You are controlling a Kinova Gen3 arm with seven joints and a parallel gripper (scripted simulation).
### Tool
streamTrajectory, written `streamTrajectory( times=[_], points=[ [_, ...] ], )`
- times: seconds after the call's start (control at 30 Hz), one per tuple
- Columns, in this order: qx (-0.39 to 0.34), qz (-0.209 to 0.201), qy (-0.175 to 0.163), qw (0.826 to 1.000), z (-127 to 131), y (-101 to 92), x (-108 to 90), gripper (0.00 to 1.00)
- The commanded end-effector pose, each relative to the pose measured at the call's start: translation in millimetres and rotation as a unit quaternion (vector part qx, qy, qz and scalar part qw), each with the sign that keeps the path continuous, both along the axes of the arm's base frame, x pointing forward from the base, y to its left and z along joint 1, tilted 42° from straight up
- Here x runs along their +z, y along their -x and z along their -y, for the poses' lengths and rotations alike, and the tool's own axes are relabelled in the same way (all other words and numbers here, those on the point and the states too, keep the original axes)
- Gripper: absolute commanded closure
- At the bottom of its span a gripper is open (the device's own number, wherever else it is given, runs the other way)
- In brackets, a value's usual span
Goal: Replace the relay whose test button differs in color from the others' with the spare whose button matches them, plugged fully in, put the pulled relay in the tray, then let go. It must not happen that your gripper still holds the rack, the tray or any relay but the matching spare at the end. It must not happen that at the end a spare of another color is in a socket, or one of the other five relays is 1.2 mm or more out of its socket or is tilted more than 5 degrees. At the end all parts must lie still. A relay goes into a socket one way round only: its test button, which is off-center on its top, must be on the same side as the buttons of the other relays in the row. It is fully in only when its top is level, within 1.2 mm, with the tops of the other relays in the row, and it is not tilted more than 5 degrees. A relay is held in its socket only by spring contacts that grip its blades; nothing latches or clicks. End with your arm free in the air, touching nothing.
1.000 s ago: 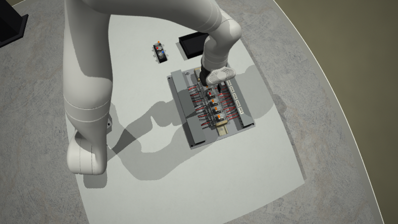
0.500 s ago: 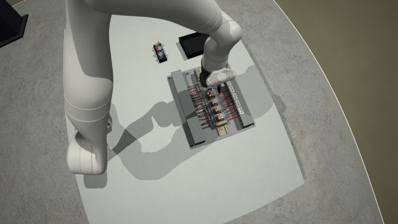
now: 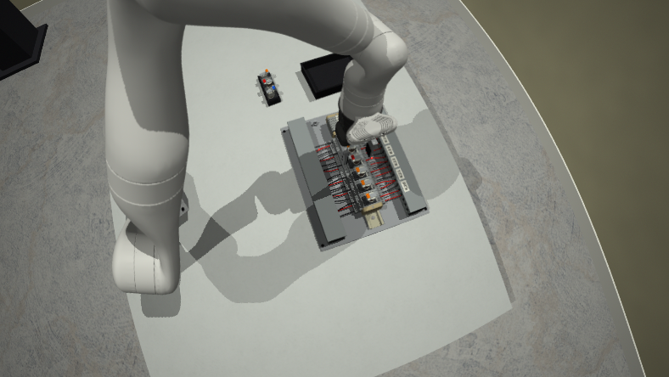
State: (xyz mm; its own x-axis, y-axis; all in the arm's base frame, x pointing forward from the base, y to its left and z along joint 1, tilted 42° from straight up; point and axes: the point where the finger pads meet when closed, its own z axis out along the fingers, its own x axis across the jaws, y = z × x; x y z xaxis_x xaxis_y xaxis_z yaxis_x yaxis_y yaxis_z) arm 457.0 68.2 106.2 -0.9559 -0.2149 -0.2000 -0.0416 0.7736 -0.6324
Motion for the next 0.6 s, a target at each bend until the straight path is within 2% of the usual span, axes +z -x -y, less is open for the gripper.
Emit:
streamTrajectory(
  times=[0.0,0.57],
  points=[
    [0.001,0.0,-0.001,1.0,-1.2,-0.1,0.6,0.0],
    [0.001,0.0,-0.001,1.0,-3.5,0.5,2.5,0.0]
  ],
)
